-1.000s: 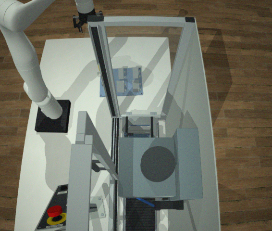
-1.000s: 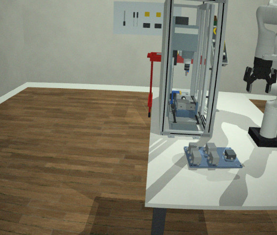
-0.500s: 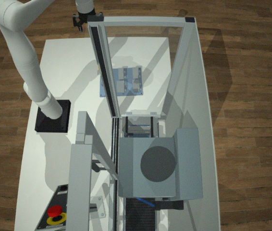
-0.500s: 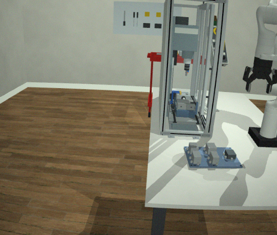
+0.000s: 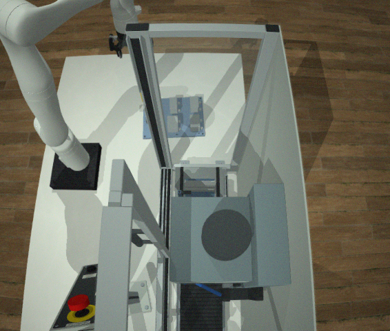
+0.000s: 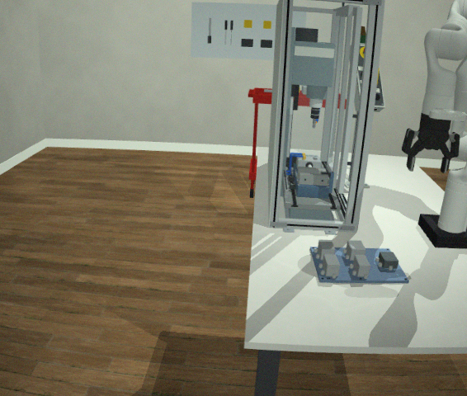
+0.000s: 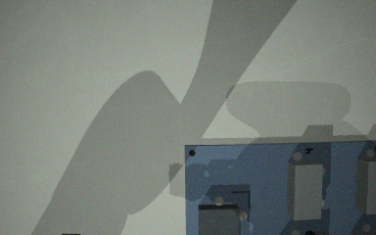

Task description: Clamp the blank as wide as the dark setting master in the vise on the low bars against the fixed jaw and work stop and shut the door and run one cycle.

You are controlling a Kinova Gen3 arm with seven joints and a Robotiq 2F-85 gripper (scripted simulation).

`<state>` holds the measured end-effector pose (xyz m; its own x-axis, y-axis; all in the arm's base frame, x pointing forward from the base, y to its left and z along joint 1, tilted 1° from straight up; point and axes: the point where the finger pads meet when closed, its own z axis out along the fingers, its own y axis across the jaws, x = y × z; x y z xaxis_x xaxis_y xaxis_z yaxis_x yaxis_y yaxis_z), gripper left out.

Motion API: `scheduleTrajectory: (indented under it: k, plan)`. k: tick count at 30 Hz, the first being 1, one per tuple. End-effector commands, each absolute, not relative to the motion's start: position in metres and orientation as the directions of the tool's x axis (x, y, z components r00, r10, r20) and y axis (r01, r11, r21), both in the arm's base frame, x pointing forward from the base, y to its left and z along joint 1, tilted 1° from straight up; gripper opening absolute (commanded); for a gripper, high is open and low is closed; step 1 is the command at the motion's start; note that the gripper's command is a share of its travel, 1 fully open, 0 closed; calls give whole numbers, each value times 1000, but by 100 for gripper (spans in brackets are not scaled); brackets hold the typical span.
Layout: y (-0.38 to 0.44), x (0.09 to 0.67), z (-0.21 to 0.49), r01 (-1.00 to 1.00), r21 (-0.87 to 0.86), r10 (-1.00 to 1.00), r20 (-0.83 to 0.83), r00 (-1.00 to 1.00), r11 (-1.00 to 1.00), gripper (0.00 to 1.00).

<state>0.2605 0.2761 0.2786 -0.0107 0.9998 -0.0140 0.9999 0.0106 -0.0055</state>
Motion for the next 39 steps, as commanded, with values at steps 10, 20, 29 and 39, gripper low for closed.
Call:
scheduleTrajectory:
  k: [10,20,29,39]
  plan:
    - [258,267,233,1000,-4,1000,-13,-11,11,100]
    - [258,267,233,1000,-4,1000,-13,-11,11,100]
    - [241,273,186,1000,-4,1000,-13,-11,11,100]
    - [233,276,168,1000,-4,1000,-13,-11,11,100]
